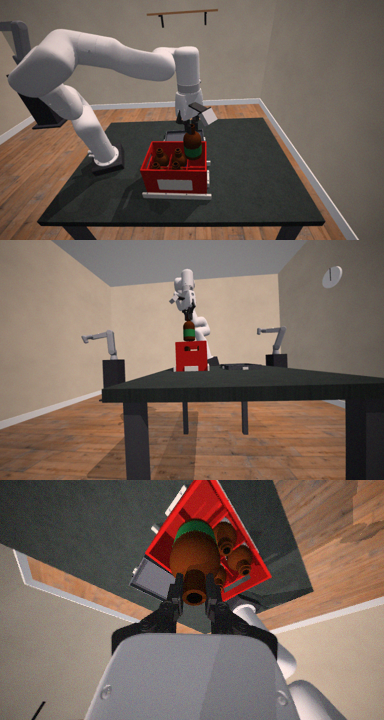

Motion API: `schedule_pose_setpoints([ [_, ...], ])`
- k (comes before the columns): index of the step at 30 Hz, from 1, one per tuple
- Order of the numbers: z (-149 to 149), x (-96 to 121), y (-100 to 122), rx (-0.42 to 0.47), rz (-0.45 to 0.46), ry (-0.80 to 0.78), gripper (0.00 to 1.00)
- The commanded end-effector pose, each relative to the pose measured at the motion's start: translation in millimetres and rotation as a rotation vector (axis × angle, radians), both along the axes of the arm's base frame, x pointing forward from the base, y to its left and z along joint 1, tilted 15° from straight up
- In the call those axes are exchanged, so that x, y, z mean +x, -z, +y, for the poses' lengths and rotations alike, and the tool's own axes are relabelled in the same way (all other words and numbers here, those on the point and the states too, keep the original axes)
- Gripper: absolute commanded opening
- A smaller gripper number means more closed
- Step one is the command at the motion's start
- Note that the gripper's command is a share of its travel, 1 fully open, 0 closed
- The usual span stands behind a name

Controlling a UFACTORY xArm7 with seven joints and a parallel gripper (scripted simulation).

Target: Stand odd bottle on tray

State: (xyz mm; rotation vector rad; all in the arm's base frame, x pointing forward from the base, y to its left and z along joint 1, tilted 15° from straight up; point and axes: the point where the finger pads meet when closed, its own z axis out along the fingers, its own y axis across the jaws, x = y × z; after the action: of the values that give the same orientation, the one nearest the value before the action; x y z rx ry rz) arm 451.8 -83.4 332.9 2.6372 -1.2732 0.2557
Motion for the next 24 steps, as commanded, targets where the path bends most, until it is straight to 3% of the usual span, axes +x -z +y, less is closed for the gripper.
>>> schedule_pose_setpoints([
  [1, 5, 0, 0, 0.000, -0.004, -0.002, 0.00],
  [24, 36, -4, 8, 0.000, -0.004, -0.002, 0.00],
])
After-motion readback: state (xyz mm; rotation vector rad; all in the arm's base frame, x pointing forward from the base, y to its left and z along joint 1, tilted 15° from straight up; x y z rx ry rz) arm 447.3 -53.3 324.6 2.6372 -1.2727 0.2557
